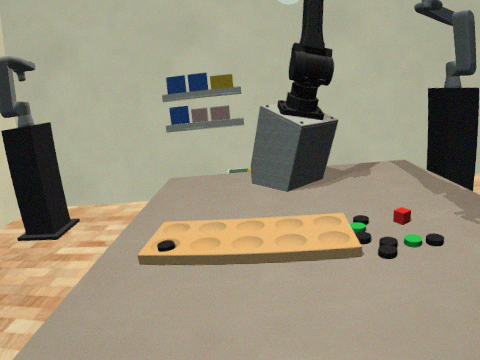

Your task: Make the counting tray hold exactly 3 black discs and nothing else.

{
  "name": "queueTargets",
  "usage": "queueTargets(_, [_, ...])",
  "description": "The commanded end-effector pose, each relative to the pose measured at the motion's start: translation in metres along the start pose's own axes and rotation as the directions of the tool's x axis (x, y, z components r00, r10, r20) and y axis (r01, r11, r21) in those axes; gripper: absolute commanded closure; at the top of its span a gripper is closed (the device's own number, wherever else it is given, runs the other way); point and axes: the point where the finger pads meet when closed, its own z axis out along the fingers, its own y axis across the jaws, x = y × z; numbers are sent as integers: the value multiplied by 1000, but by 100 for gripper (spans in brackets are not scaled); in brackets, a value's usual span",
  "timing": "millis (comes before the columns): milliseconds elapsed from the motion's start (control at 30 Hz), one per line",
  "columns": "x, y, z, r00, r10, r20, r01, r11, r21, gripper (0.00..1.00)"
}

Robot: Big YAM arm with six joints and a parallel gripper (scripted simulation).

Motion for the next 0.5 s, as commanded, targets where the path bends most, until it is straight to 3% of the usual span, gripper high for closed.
queueTargets(0, [28, 20, 14, 996, -54, -68, 51, 998, -42, 55])
queueTargets(100, [27, 13, 14, 996, -53, -66, 51, 998, -24, 55])
queueTargets(133, [70, 37, 26, 975, -147, -168, 131, 986, -102, 55])
queueTargets(233, [70, 36, 26, 975, -147, -169, 132, 987, -95, 55])
queueTargets(300, [70, 23, 26, 975, -141, -170, 131, 989, -70, 55])
queueTargets(333, [38, 21, 17, 985, -139, -102, 134, 989, -59, 55])
queueTargets(467, [35, 29, 16, 985, -141, -97, 134, 988, -76, 55])
